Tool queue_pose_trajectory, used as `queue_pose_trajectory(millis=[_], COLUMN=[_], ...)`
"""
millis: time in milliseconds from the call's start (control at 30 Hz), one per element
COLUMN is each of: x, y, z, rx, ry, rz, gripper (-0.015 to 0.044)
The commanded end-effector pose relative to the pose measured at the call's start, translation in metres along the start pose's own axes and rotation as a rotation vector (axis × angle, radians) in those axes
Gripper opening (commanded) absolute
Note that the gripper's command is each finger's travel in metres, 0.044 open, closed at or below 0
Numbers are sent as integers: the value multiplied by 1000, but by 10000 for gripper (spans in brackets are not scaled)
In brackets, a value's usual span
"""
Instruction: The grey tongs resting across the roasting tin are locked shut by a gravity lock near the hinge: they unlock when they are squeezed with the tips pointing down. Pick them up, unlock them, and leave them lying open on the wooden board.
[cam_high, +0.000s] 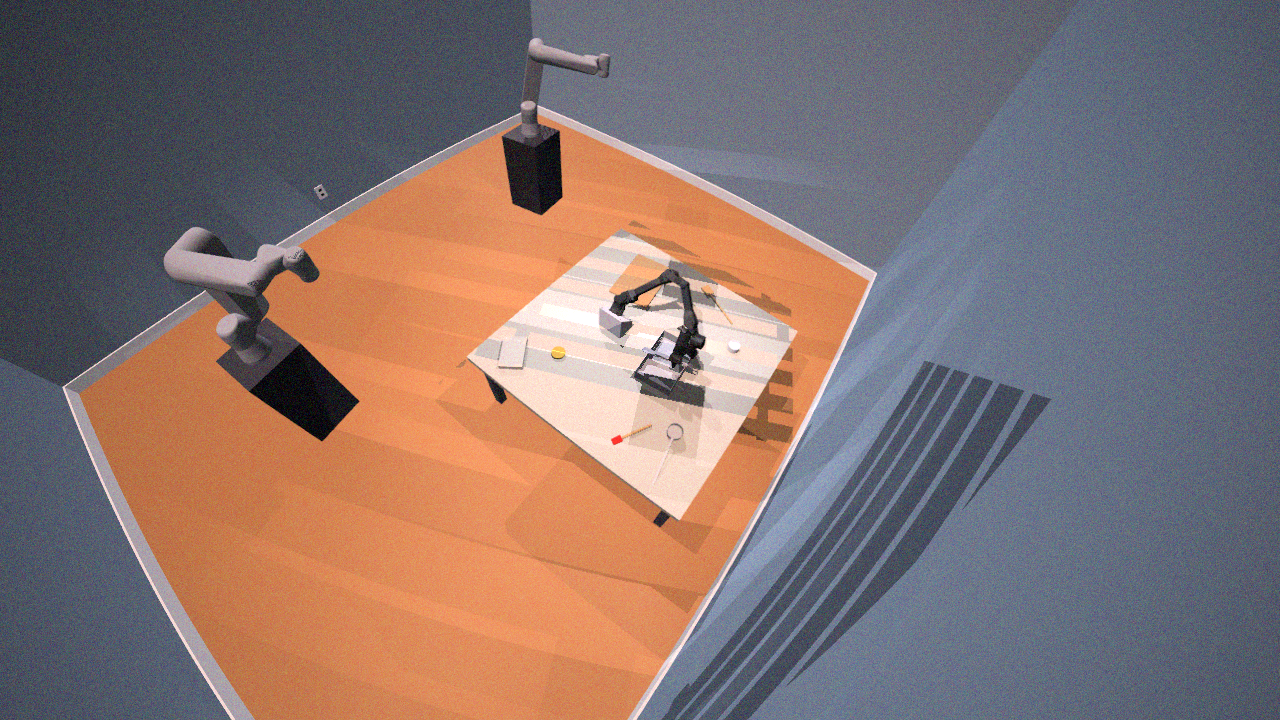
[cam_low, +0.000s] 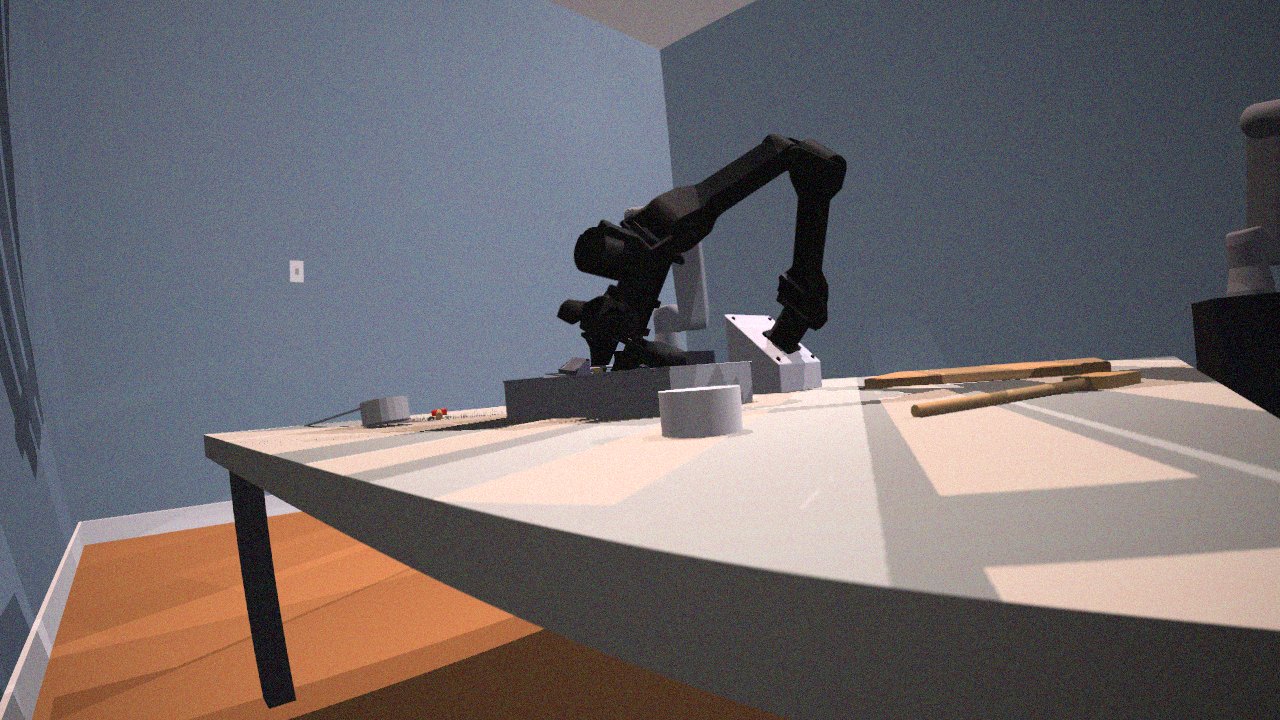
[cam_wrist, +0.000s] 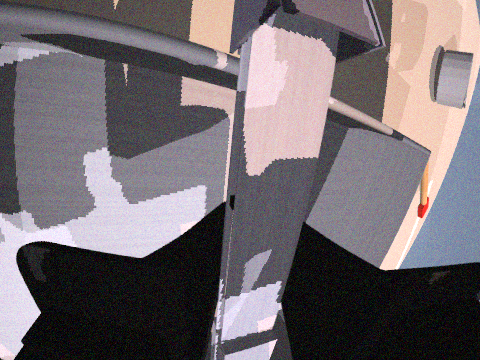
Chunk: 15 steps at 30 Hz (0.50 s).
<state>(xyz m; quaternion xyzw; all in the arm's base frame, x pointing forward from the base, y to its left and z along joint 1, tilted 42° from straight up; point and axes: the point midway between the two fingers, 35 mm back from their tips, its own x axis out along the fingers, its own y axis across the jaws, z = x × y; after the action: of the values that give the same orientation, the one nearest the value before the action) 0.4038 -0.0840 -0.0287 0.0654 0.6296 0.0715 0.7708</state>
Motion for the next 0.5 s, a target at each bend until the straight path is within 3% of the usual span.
queue_pose_trajectory(millis=[0,267,467], x=[0,-8,-64], y=[0,-5,-37], z=[0,1,0], rx=[0,1,4], ry=[0,1,2], rz=[-1,-2,-9], gripper=[36,-150,-150])
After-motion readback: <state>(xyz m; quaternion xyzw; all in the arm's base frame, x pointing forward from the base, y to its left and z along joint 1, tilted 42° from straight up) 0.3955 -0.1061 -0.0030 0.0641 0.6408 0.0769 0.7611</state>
